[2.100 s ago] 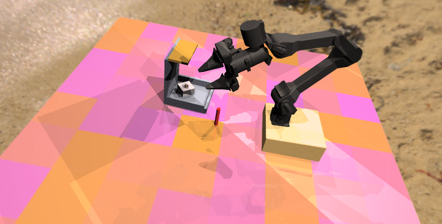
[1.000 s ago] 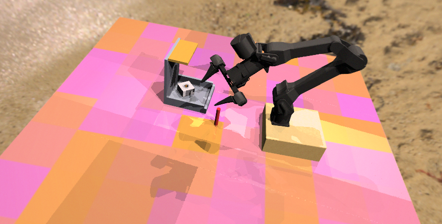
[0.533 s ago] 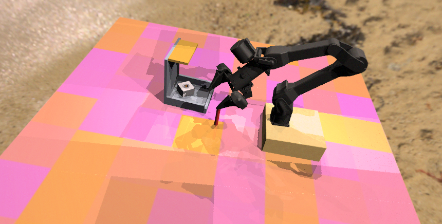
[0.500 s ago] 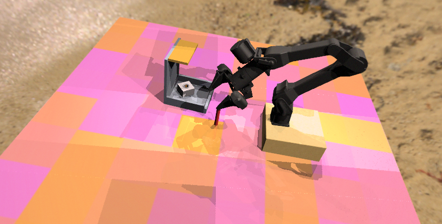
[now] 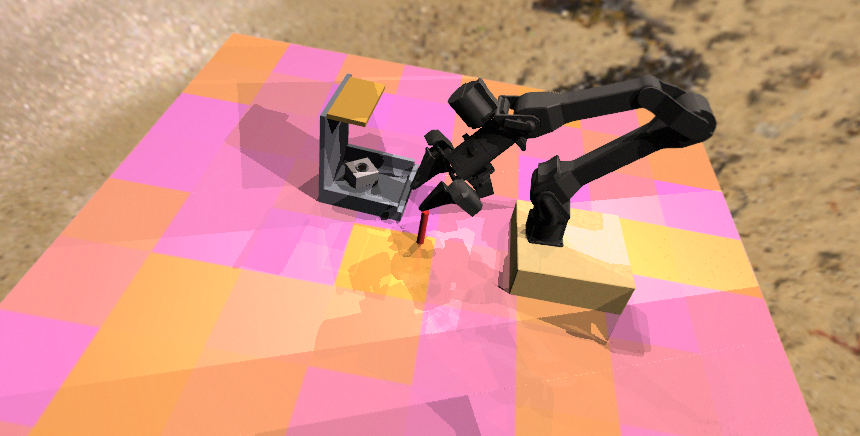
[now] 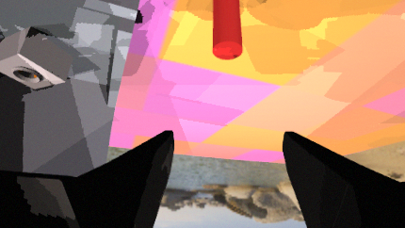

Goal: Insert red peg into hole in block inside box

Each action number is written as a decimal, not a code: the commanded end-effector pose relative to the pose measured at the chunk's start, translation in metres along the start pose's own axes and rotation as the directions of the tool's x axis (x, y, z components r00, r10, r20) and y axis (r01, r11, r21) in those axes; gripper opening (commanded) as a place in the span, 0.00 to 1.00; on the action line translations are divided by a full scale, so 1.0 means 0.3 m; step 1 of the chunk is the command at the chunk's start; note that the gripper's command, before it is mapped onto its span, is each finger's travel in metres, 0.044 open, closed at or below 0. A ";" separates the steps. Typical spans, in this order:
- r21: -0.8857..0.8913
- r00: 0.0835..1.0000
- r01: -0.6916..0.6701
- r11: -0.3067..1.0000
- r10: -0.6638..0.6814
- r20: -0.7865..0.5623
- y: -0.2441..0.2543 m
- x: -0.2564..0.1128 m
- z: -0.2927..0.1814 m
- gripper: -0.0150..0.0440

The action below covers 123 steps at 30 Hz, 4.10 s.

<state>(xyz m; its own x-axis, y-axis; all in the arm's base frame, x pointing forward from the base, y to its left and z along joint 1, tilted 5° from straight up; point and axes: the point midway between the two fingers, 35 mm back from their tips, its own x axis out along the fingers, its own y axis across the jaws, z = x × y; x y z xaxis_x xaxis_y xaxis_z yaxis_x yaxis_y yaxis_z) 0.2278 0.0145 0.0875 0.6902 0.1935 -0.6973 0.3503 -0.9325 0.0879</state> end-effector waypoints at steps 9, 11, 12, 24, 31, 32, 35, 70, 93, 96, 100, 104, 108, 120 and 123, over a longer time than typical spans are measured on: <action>0.004 1.000 -0.007 1.000 0.007 -0.002 -0.002 0.000 -0.002 0.63; 0.004 1.000 -0.007 1.000 0.007 -0.002 -0.001 0.003 -0.001 0.63; 0.004 1.000 -0.007 1.000 0.007 -0.002 -0.001 0.005 0.001 0.63; 0.004 1.000 -0.007 1.000 0.007 -0.002 0.007 0.058 0.035 0.63; 0.004 1.000 -0.007 1.000 0.007 -0.002 0.009 0.088 0.060 0.63; 0.004 1.000 -0.007 1.000 0.007 -0.002 0.010 0.092 0.064 0.63; 0.004 1.000 -0.008 1.000 0.008 -0.002 0.010 0.105 0.076 0.63; 0.008 1.000 -0.012 1.000 0.012 0.003 0.006 0.168 0.164 0.27; 0.006 1.000 -0.010 1.000 0.010 0.001 0.010 0.119 0.100 0.25; 0.006 1.000 -0.010 1.000 0.010 0.000 0.010 0.107 0.087 0.25; 0.005 1.000 -0.009 1.000 0.009 -0.001 0.009 0.091 0.070 0.25; 0.005 1.000 -0.008 1.000 0.008 -0.001 0.008 0.074 0.053 0.25; 0.004 1.000 -0.008 1.000 0.008 -0.002 0.004 0.056 0.038 0.25; 0.021 1.000 -0.025 0.999 0.025 -0.001 0.039 0.057 0.019 0.25; 0.029 0.999 -0.032 0.999 0.032 -0.001 0.058 0.058 0.012 0.25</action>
<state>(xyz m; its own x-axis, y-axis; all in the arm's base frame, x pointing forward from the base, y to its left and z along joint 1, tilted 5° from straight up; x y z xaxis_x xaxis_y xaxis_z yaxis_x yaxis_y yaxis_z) 0.2385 0.0047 0.0706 0.6953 0.1665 -0.6991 0.3152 -0.9449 0.0885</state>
